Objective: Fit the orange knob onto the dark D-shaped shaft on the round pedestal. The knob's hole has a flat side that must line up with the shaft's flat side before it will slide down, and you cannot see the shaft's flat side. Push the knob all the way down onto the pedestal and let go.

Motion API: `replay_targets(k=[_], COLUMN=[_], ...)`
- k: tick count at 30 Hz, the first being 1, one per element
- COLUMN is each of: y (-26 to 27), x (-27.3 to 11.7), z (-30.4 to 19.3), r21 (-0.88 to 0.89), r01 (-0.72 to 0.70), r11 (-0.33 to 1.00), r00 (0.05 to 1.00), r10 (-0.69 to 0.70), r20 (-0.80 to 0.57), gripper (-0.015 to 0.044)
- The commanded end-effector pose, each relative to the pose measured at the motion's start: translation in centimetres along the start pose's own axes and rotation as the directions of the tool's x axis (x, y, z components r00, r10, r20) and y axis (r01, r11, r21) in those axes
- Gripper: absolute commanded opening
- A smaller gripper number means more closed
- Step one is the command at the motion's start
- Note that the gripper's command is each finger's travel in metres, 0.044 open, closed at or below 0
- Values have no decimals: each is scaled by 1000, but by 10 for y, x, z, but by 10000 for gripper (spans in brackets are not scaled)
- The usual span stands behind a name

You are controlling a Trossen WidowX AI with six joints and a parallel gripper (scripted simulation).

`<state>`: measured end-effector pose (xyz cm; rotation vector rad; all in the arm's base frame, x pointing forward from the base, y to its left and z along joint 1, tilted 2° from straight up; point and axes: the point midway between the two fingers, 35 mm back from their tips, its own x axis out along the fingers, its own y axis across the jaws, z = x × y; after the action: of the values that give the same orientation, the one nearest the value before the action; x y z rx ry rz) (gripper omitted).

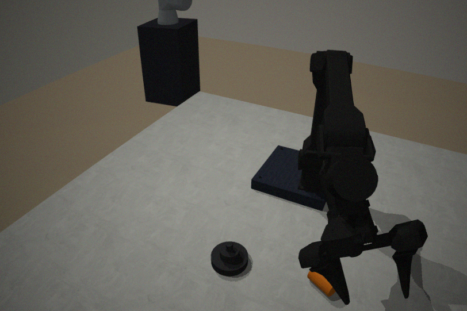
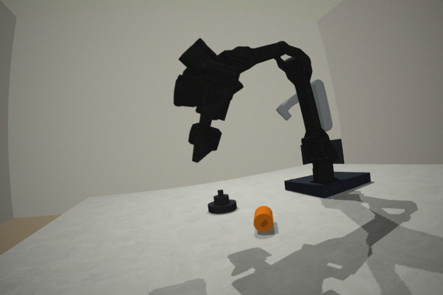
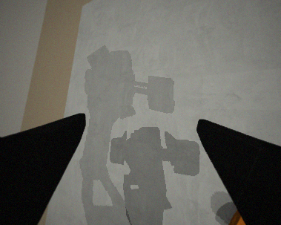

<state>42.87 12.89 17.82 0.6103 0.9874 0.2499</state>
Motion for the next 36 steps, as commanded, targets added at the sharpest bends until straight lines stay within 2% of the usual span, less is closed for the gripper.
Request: replay_targets(k=[1,7,10,12,24,29,36], y=[-51,-83,-97,-102,-102,-116,-119], x=[13,2,-8,-12,-12,4,8], z=[-62,-104,-123,-129,-129,-139,-141], r21=[-486,-792,-879,-894,-894,-894,-894], r01=[156,29,-114,-170,-173,-173,-173], r11=[860,609,462,415,412,412,412], r00=[937,813,727,696,695,695,695], r10=[-285,-476,-564,-591,-592,-593,-593], r20=[-204,-336,-391,-407,-408,-408,-408], gripper=[440,440,440,440,440,440,440])
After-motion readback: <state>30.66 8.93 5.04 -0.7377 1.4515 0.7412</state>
